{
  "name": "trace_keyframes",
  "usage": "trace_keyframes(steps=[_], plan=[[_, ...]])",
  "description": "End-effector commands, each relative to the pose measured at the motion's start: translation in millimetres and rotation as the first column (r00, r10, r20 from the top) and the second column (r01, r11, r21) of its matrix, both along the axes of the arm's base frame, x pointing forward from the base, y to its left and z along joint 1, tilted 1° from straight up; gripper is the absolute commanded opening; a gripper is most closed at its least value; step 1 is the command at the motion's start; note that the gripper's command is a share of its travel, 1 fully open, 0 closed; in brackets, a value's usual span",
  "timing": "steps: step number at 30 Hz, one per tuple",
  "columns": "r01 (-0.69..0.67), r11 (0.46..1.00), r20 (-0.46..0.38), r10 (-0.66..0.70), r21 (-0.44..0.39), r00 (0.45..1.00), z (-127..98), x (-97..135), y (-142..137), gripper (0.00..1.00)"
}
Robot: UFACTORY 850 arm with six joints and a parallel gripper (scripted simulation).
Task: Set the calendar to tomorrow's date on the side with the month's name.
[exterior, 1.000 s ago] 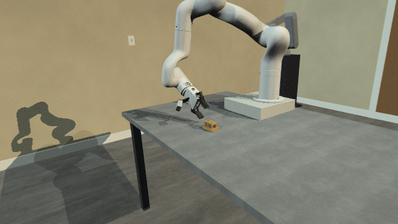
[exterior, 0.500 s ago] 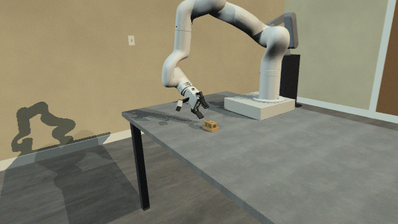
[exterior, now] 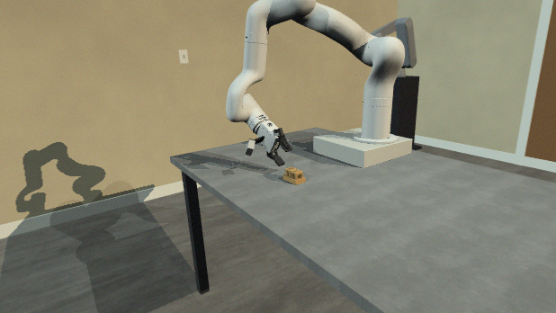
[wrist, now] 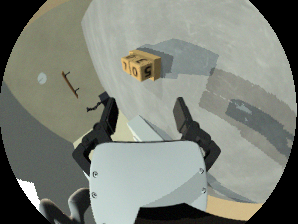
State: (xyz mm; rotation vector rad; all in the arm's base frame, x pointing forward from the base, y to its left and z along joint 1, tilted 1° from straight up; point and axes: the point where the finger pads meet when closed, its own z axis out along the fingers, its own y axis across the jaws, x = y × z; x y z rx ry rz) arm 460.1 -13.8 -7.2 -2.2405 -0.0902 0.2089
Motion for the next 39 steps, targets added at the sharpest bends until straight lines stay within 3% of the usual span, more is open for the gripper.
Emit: trace_keyframes(steps=[1,16,24,30,33,34,37,39], plan=[[0.0,1.0,0.002,0.0,0.0,1.0,0.6,0.8,-0.2,1.0],[-0.002,1.0,0.002,0.002,-0.001,1.0,0.6,0.6,-0.2,1.0],[-0.248,0.959,0.108,0.264,-0.141,0.959,9.8,-18.2,-1.1,1.0],[-0.429,0.864,0.177,0.48,-0.264,0.859,19.3,-26.9,-5.4,1.0],[-0.445,0.851,0.183,0.502,-0.277,0.845,20.4,-27.4,-6.0,1.0],[-0.512,0.792,0.205,0.59,-0.332,0.781,25.3,-28.7,-8.2,1.0],[-0.537,0.765,0.213,0.626,-0.356,0.75,27.6,-28.9,-9.1,1.0],[-0.592,0.692,0.23,0.708,-0.413,0.667,33.4,-28.3,-11.1,1.0]])
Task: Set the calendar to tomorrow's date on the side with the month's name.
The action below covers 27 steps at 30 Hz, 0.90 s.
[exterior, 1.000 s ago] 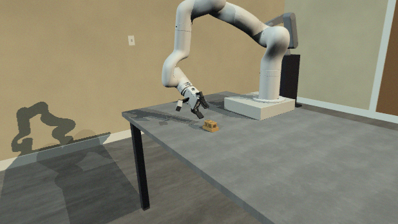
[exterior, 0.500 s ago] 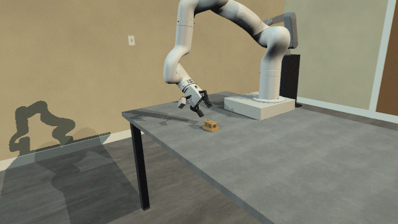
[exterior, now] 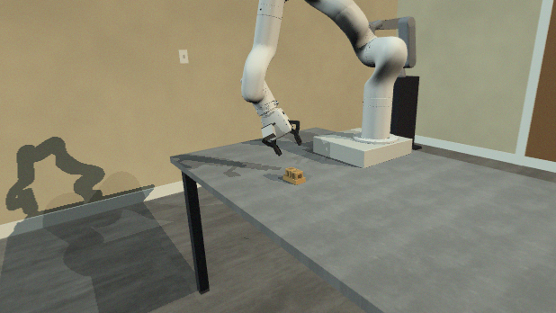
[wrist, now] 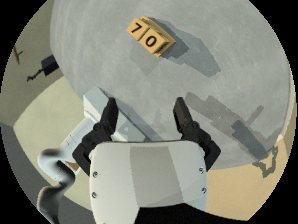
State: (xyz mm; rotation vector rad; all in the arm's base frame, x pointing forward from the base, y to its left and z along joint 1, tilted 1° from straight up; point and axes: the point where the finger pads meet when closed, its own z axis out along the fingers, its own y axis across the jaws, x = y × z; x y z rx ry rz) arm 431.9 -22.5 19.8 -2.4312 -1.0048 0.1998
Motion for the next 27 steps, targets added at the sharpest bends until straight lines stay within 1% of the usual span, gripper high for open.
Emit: trace_keyframes(steps=[1,2,3,6,8,10,11,12,14,17,20,21,22,23,27], plan=[[-0.142,0.988,0.077,0.146,-0.059,0.986,8.2,0.4,-2.9,1.0],[-0.153,0.986,0.083,0.158,-0.064,0.984,8.9,0.6,-3.0,1.0],[-0.209,0.974,0.11,0.217,-0.087,0.97,12.6,1.8,-3.8,1.0],[-0.287,0.95,0.148,0.304,-0.123,0.941,18.2,4.2,-4.5,1.0],[-0.363,0.918,0.183,0.389,-0.16,0.903,24.2,7.4,-4.5,1.0],[-0.363,0.918,0.183,0.389,-0.16,0.903,24.2,7.4,-4.5,1.0],[-0.404,0.897,0.202,0.436,-0.182,0.877,27.8,9.5,-4.2,1.0],[-0.462,0.861,0.228,0.504,-0.215,0.833,33.4,13.0,-3.3,1.0],[-0.497,0.835,0.243,0.546,-0.237,0.802,37.2,15.4,-2.4,1.0],[-0.566,0.774,0.272,0.631,-0.284,0.726,45.6,21.0,0.4,1.0],[-0.634,0.695,0.299,0.718,-0.339,0.628,55.7,27.8,5.3,1.0],[-0.643,0.682,0.302,0.731,-0.348,0.612,57.4,28.9,6.2,1.0],[-0.659,0.659,0.308,0.752,-0.363,0.582,60.3,30.8,7.9,1.0],[-0.665,0.649,0.311,0.761,-0.369,0.57,61.5,31.6,8.6,1.0],[-0.666,0.648,0.311,0.762,-0.37,0.568,61.7,31.7,8.8,1.0]])
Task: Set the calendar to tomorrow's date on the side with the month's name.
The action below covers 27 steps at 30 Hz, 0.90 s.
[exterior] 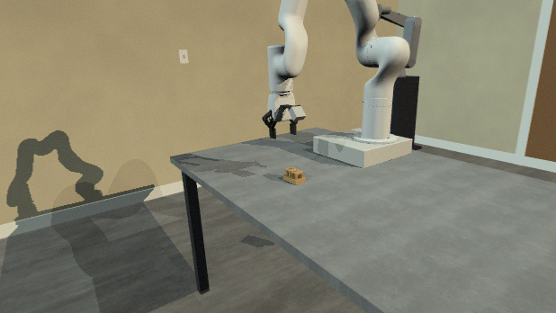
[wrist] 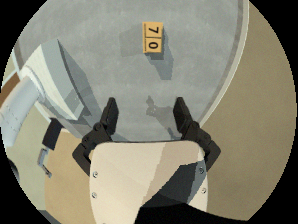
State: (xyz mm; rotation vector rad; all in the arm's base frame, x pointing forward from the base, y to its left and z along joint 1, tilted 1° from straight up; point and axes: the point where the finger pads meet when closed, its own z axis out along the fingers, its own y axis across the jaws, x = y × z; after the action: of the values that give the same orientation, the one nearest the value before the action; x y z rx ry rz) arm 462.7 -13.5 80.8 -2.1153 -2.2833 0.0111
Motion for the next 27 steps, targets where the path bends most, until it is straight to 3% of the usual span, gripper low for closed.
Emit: trace_keyframes(steps=[1,11,15,17,21,22,27], plan=[[-0.005,1.0,0.006,0.005,-0.004,1.0,0.7,0.9,-0.2,1.0],[-0.005,1.0,0.006,0.005,-0.004,1.0,0.3,1.1,0.5,1.0],[-0.019,1.0,0.005,0.019,-0.007,1.0,-22.9,7.7,38.9,1.0],[-0.019,1.0,0.005,0.019,-0.007,1.0,-22.9,7.7,38.9,1.0],[-0.028,1.0,0.005,0.028,-0.008,1.0,-38.9,9.7,65.1,1.0],[-0.028,1.0,0.005,0.028,-0.008,1.0,-38.9,9.7,65.1,0.49],[-0.028,1.0,0.005,0.028,-0.008,1.0,-38.9,9.7,65.1,0.49]])
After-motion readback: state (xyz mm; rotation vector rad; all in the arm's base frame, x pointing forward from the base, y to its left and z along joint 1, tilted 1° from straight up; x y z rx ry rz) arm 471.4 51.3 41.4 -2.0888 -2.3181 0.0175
